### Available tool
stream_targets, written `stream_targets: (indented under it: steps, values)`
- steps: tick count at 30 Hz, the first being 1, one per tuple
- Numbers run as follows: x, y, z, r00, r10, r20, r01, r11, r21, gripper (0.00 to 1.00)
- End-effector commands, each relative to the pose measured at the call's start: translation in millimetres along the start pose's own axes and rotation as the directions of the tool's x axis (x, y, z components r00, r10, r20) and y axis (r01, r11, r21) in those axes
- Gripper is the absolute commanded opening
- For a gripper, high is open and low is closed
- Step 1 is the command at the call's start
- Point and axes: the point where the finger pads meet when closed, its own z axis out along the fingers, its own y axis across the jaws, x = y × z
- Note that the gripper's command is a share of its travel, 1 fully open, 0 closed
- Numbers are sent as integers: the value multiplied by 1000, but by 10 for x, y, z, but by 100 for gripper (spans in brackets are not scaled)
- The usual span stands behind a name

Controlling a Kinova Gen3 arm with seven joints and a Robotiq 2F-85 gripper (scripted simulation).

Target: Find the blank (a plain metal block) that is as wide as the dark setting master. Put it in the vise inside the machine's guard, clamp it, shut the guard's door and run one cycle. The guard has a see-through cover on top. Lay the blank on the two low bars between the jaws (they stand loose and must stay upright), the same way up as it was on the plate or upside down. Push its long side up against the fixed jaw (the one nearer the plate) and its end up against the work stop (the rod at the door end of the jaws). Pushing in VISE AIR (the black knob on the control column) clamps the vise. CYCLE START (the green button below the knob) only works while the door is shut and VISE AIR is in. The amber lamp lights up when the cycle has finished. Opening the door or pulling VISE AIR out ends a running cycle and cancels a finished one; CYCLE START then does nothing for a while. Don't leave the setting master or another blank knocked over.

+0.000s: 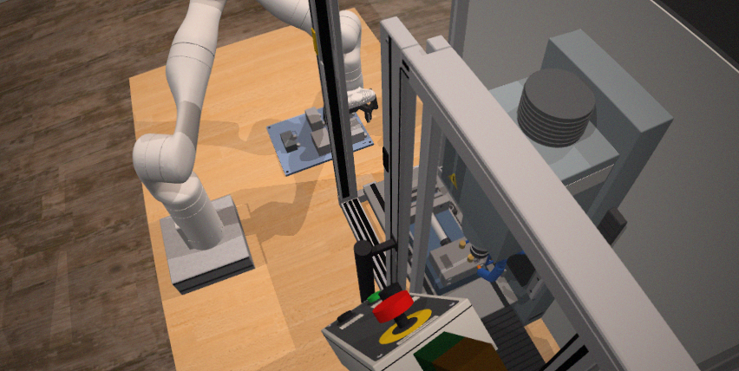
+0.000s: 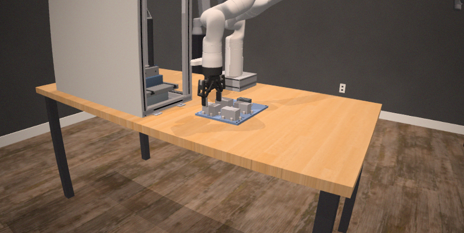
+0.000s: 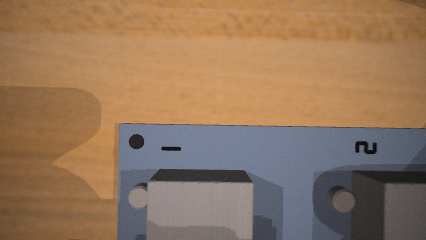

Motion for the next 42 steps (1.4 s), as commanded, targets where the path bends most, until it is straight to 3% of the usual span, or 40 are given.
stream_targets:
  steps: [1, 42]
  values:
    - [15, -26, 10, 1000, 0, 1, 0, 1000, 7, 100]
    - [24, -45, 21, 1000, 0, 1, 0, 1000, 7, 100]
